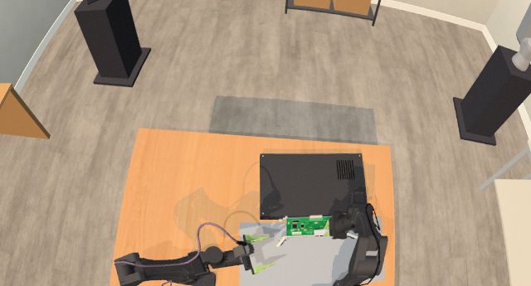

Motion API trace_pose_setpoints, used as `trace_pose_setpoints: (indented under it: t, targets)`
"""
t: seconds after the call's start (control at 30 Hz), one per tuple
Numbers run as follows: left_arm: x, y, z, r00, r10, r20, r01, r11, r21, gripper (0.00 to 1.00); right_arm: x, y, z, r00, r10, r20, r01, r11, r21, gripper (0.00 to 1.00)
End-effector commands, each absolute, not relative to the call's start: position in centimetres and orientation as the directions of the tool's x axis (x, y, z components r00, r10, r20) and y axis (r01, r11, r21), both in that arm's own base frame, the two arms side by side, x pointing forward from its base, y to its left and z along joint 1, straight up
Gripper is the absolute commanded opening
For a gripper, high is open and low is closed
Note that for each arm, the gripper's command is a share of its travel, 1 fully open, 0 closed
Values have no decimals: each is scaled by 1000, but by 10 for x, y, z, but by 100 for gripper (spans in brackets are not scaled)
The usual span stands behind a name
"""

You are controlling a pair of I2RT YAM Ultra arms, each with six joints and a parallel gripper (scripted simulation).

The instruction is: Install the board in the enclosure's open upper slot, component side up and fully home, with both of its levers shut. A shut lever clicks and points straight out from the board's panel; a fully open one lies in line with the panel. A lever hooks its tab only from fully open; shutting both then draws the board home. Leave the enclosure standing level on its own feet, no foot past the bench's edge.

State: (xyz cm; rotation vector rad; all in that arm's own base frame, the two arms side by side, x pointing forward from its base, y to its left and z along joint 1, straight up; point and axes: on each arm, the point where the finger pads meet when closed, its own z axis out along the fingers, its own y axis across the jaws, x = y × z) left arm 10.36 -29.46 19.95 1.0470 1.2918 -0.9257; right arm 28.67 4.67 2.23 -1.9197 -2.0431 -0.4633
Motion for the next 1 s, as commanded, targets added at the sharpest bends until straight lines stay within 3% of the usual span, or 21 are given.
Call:
trace_pose_setpoints:
  t: [0.0, 0.97]
  targets:
    - [105, -290, 193, 68, 50, -996, 954, 289, 79, 100, 297, 48, 32, -66, 890, 452, 997, 44, 60, 18]
    - [105, -292, 195, 69, 49, -996, 954, 289, 80, 100, 307, 49, 32, -61, 896, 440, 998, 53, 31, 18]
